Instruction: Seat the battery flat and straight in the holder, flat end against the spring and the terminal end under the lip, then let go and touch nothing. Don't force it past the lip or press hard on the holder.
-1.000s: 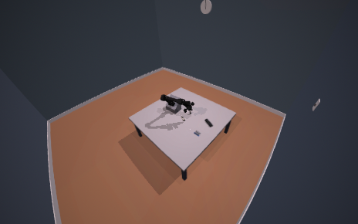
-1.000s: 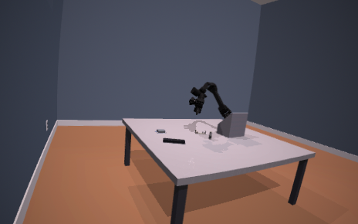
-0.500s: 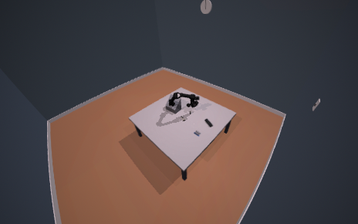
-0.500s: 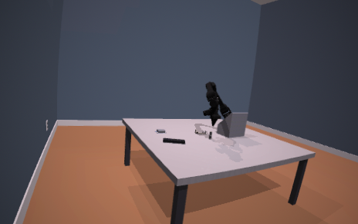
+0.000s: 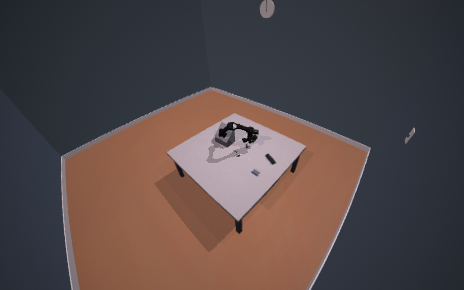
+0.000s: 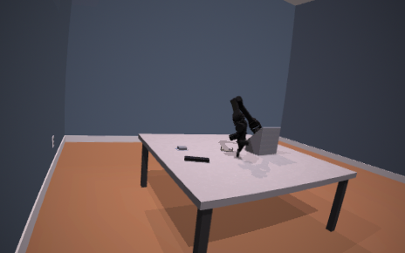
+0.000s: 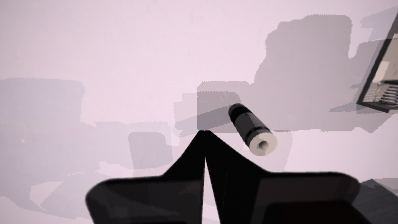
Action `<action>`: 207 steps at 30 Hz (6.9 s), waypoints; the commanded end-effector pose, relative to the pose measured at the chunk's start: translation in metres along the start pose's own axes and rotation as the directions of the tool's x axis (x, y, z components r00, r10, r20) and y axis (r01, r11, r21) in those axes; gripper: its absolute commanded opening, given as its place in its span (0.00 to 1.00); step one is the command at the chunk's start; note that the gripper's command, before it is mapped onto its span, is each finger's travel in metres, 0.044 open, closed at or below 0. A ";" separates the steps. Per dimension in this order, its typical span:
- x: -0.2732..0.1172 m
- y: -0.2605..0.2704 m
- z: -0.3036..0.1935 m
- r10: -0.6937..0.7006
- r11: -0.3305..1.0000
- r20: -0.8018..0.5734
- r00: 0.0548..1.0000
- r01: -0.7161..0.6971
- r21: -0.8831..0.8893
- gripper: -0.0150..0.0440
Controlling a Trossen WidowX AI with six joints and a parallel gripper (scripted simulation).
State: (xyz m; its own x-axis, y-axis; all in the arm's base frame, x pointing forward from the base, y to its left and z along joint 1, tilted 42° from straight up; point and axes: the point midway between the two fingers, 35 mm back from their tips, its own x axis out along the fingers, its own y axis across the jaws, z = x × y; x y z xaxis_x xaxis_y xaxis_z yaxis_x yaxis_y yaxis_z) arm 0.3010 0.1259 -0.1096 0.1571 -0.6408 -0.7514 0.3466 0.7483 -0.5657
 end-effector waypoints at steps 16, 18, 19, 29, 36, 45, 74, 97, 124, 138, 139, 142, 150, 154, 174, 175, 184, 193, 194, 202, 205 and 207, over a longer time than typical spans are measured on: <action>0.012 -0.024 -0.001 -0.003 1.000 0.006 1.000 0.003 -0.013 0.25; 0.012 -0.027 0.000 -0.003 1.000 0.006 1.000 0.003 -0.013 0.25; 0.012 -0.029 0.000 -0.003 1.000 0.006 1.000 0.003 -0.014 0.25; 0.012 -0.045 0.000 -0.004 1.000 0.006 1.000 0.004 -0.014 0.25; 0.012 -0.057 -0.001 -0.005 1.000 0.006 1.000 0.005 -0.014 0.25; 0.013 -0.068 -0.002 -0.006 1.000 0.006 1.000 0.007 -0.015 0.25; -0.053 -0.070 -0.002 -0.005 0.967 0.006 1.000 0.003 0.256 0.43; 0.000 -0.087 -0.002 -0.007 0.016 0.006 1.000 -0.006 1.000 0.64; 0.037 -0.087 -0.001 -0.008 0.016 0.006 1.000 -0.006 1.000 0.64; 0.050 -0.088 -0.002 -0.010 0.016 0.007 1.000 -0.007 1.000 0.46; 0.050 -0.088 -0.002 -0.010 0.016 0.007 1.000 -0.007 1.000 0.45; 0.050 -0.088 -0.002 -0.010 0.016 0.007 1.000 -0.007 1.000 0.42; 0.050 -0.088 -0.002 -0.010 0.016 0.007 1.000 -0.007 1.000 0.37; 0.030 -0.087 -0.001 -0.007 0.016 0.006 1.000 -0.006 1.000 0.37; -0.010 -0.116 0.021 -0.004 0.468 0.003 1.000 -0.001 0.884 0.37; -0.011 -0.119 0.022 -0.004 0.504 0.003 1.000 -0.001 0.864 0.37; -0.017 -0.143 0.037 -0.003 0.780 0.004 1.000 0.000 0.626 0.37; -0.023 -0.170 0.049 -0.002 0.952 0.005 1.000 0.001 0.306 0.37; -0.024 -0.173 0.050 -0.002 0.964 0.005 1.000 0.001 0.267 0.37; -0.028 -0.195 0.056 0.004 1.000 0.007 1.000 -0.004 -0.012 0.37; -0.028 -0.197 0.057 0.006 0.999 0.008 1.000 -0.006 -0.033 0.37; -0.028 -0.197 0.057 0.009 0.999 0.007 1.000 -0.009 -0.033 0.37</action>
State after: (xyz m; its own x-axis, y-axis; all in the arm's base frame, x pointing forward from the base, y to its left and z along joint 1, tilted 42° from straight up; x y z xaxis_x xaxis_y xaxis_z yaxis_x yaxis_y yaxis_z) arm 0.2841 -0.0108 0.0424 0.1727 -0.6347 -0.7532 0.3499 0.7543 -0.5555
